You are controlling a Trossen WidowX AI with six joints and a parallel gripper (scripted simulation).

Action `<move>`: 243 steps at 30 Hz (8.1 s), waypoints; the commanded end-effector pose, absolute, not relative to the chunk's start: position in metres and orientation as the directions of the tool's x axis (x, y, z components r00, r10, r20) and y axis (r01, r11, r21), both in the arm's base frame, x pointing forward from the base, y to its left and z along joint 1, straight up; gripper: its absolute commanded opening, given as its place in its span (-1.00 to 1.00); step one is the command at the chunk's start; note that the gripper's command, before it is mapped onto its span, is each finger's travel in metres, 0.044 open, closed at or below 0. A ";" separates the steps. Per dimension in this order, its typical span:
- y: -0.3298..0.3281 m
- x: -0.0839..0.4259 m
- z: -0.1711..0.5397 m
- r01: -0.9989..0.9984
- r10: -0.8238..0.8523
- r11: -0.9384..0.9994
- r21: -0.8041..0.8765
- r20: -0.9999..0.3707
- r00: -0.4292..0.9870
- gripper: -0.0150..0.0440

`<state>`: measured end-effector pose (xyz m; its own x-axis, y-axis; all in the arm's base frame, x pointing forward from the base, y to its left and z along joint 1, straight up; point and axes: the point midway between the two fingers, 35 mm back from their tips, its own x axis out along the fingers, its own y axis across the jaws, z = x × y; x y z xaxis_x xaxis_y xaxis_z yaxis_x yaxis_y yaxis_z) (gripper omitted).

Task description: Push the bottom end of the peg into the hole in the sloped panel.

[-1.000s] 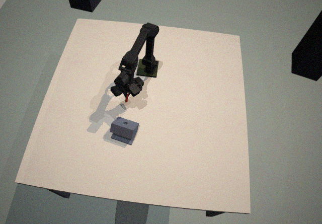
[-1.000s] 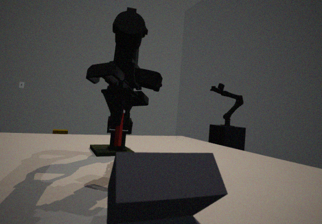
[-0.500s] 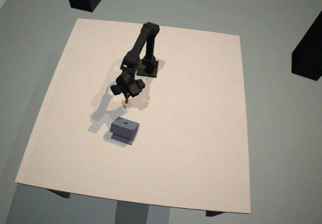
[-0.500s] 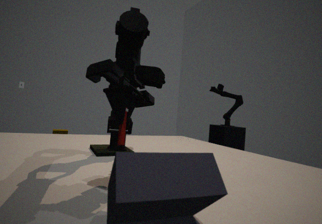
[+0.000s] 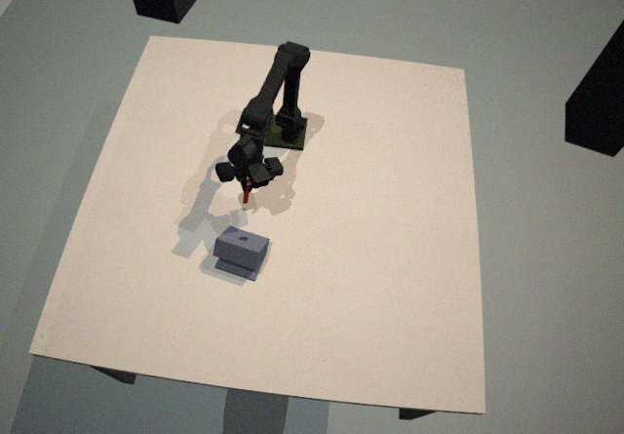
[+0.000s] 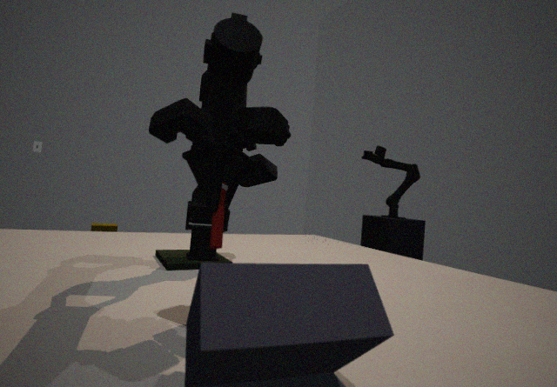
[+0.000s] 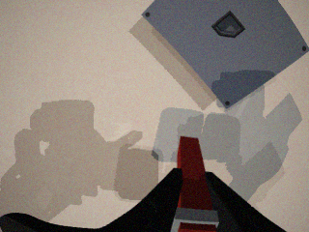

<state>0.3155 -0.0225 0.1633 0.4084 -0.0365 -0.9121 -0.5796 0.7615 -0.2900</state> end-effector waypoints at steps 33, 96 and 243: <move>-0.008 0.328 0.176 -0.298 -0.028 0.927 -0.227 -0.835 0.549 -0.49; 0.010 0.380 0.154 0.003 0.003 1.000 0.007 -0.719 0.696 -0.49; 0.010 0.401 0.134 0.003 0.002 1.000 0.005 -0.718 0.696 1.00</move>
